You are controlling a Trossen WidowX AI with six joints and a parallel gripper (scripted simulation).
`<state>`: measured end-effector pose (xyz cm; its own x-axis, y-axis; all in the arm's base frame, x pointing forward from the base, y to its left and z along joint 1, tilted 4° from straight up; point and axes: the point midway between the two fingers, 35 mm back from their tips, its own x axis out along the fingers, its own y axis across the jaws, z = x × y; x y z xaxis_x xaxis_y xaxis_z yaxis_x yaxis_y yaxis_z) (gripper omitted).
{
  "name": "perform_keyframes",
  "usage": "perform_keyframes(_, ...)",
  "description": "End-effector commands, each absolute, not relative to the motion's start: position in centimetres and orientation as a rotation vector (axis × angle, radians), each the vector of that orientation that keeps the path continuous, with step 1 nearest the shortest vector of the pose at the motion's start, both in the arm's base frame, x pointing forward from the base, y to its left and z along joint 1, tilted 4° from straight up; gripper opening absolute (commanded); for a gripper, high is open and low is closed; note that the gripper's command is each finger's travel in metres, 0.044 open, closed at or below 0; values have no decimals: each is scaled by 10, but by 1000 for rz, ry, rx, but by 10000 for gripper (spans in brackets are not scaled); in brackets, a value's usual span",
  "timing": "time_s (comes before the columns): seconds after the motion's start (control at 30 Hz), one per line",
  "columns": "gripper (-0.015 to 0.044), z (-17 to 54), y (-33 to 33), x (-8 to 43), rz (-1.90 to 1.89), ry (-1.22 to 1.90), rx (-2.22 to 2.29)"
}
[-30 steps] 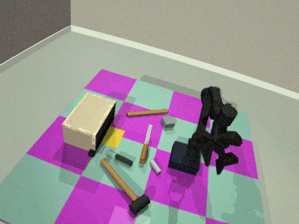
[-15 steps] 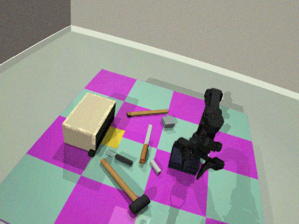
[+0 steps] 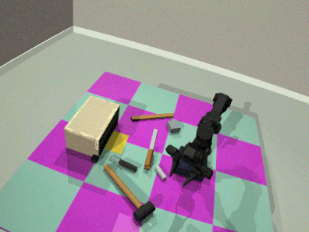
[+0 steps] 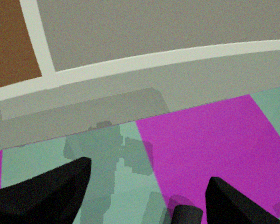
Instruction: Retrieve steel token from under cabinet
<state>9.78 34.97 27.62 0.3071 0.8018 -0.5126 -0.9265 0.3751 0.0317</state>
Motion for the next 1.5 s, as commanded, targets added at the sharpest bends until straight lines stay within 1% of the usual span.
perform_keyframes(0.0, 270, 261, 344, 114, 1082, 600, -227)
perform_keyframes(0.77, 270, 197, 297, 187, 556, 1014, 155)
perform_keyframes(1.47, 270, 146, 231, 234, -32, 1223, 548)
